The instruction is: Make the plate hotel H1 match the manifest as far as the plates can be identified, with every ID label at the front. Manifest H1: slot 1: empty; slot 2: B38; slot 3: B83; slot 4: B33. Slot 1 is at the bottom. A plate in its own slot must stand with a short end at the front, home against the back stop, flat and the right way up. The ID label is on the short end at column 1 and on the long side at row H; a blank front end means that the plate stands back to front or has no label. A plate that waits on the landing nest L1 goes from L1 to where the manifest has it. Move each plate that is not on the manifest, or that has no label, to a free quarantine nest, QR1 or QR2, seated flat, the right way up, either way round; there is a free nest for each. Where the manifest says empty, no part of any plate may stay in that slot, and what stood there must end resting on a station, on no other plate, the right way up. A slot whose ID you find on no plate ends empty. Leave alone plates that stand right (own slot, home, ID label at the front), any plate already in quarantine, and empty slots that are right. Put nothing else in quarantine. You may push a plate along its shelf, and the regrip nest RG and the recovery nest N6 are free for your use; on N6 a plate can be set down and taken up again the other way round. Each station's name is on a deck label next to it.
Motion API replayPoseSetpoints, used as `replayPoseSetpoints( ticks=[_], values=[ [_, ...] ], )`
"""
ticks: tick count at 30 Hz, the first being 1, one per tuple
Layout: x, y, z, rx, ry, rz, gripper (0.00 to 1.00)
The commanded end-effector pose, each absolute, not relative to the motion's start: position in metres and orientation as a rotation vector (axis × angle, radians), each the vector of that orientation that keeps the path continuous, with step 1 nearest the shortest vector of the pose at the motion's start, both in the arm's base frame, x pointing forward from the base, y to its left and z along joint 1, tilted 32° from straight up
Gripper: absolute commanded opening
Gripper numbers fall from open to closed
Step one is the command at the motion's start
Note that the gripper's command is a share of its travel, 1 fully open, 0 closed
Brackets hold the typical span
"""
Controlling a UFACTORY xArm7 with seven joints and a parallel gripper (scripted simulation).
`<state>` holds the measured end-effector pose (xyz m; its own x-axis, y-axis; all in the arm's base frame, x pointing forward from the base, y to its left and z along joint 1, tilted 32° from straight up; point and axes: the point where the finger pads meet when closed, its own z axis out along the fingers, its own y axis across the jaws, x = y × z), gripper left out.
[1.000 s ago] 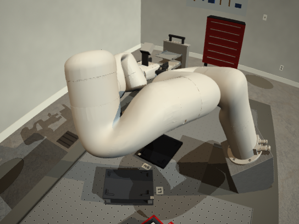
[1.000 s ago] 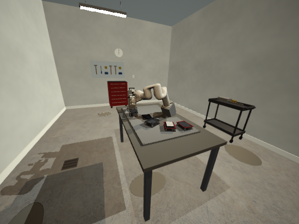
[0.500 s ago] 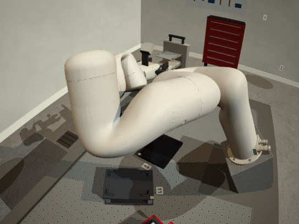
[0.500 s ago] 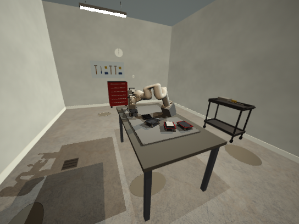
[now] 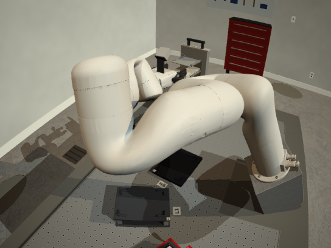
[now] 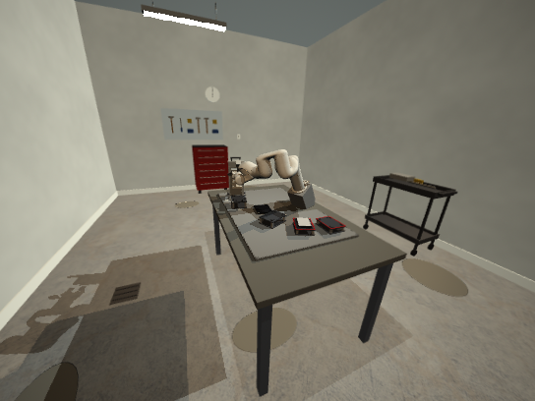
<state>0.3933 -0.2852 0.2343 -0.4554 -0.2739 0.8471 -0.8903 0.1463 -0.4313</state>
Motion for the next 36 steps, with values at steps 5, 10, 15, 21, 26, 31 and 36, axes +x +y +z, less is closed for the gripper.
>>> replayPoseSetpoints(
  ticks=[5,10,15,21,26,31,36],
  values=[
    [0.393,-0.281,0.237,1.109,-1.83,1.322,1.0],
    [0.393,-0.273,0.239,1.109,-1.83,1.322,1.0],
    [0.393,-0.261,0.244,1.109,-1.83,1.321,1.0],
    [0.393,-0.258,0.245,1.109,-1.83,1.321,1.0],
    [0.398,-0.255,0.236,1.109,-1.83,1.321,1.0],
    [0.403,-0.252,0.227,1.109,-1.83,1.321,1.0],
    [0.409,-0.248,0.215,1.109,-1.83,1.321,1.0]
  ],
)
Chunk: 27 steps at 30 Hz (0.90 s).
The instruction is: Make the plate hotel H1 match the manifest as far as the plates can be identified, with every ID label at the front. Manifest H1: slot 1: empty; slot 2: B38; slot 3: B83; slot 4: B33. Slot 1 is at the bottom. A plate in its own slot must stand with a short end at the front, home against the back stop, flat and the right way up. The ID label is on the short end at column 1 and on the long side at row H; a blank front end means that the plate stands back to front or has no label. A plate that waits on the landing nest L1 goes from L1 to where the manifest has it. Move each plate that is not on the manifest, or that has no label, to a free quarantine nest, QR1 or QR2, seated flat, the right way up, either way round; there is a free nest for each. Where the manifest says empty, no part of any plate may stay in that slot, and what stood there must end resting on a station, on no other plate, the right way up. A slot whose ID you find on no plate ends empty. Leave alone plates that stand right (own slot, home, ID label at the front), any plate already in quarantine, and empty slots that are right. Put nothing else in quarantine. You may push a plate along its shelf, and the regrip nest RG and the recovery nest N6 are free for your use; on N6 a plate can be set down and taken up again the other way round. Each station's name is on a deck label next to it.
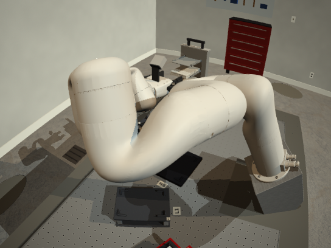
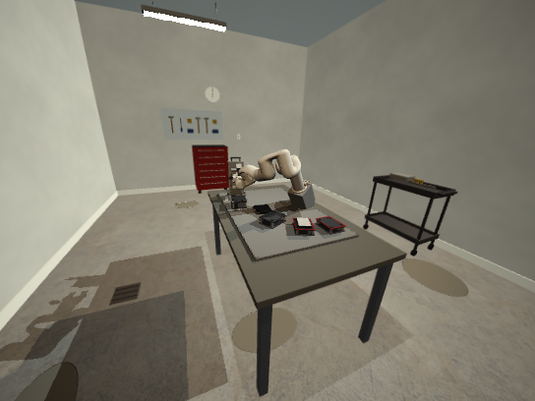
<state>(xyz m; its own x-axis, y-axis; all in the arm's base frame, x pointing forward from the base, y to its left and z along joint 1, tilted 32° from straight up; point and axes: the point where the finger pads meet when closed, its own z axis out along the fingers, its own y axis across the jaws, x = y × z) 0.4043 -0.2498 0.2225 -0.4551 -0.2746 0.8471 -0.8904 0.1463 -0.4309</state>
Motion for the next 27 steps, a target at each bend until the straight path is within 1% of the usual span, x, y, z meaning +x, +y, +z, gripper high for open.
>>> replayPoseSetpoints(
  ticks=[1,13,27],
  values=[
    [0.41,-0.247,0.213,1.109,-1.83,1.321,1.0],
    [0.417,-0.243,0.2,1.109,-1.83,1.321,1.0],
    [0.417,-0.272,0.19,1.109,-1.83,1.322,1.0]
  ],
)
